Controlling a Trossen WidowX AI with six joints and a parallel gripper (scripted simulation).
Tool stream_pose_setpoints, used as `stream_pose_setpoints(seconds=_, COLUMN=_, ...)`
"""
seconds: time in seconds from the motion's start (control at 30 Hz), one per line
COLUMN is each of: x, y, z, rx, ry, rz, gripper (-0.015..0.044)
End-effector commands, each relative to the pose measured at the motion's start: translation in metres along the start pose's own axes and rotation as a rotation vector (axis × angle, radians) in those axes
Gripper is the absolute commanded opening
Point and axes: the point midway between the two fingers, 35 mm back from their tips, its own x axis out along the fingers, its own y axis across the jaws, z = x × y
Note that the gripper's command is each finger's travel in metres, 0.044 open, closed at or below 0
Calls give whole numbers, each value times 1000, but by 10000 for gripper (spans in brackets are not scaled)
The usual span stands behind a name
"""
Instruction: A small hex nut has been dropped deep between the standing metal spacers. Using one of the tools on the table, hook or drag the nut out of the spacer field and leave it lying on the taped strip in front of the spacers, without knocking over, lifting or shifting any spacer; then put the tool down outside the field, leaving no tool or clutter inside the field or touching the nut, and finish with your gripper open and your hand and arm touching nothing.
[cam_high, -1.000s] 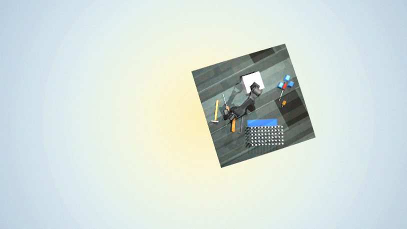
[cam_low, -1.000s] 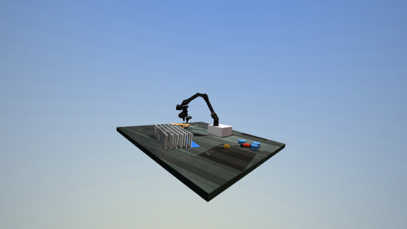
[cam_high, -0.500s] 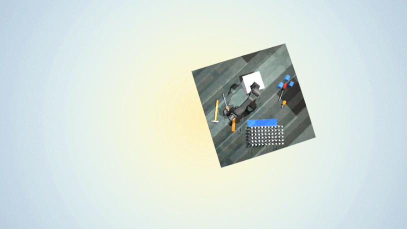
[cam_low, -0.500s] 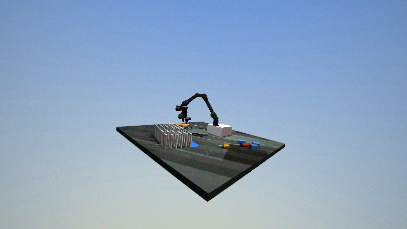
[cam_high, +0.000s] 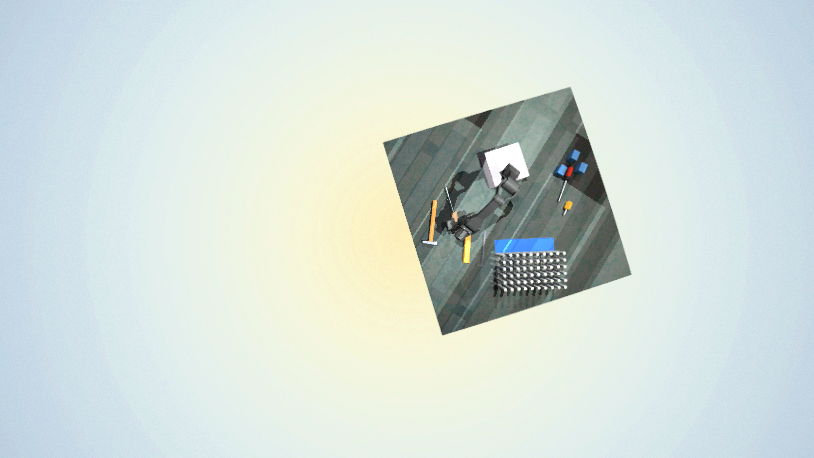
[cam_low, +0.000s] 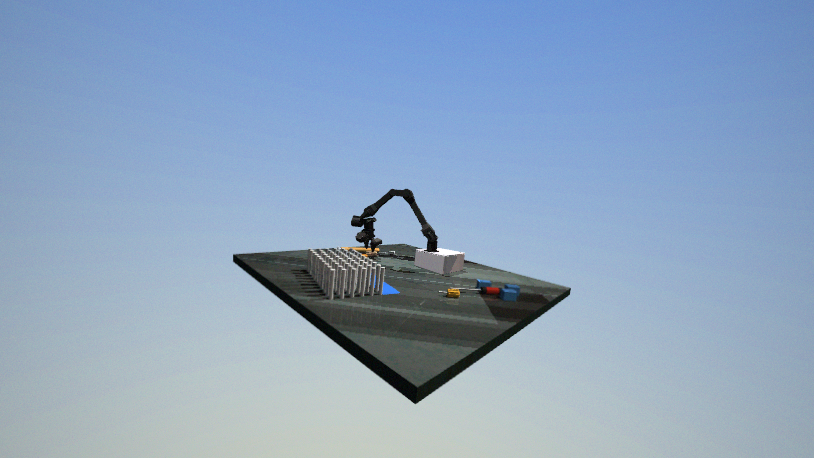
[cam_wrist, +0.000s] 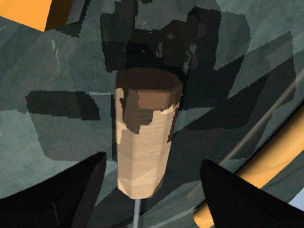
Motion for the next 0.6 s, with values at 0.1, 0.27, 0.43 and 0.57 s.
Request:
stream_pose_setpoints(seconds=0.1, x=16, y=4, z=2, rx=-4, ry=9, rz=6, gripper=280)
stream_pose_setpoints(seconds=0.27, x=23, y=6, z=4, rx=-4, ry=9, rz=7, gripper=280)
stream_pose_setpoints(seconds=0.43, x=29, y=8, z=5, rx=-4, ry=9, rz=7, gripper=280)
stream_pose_setpoints(seconds=0.57, x=29, y=8, z=5, rx=-4, ry=9, rz=7, gripper=214)
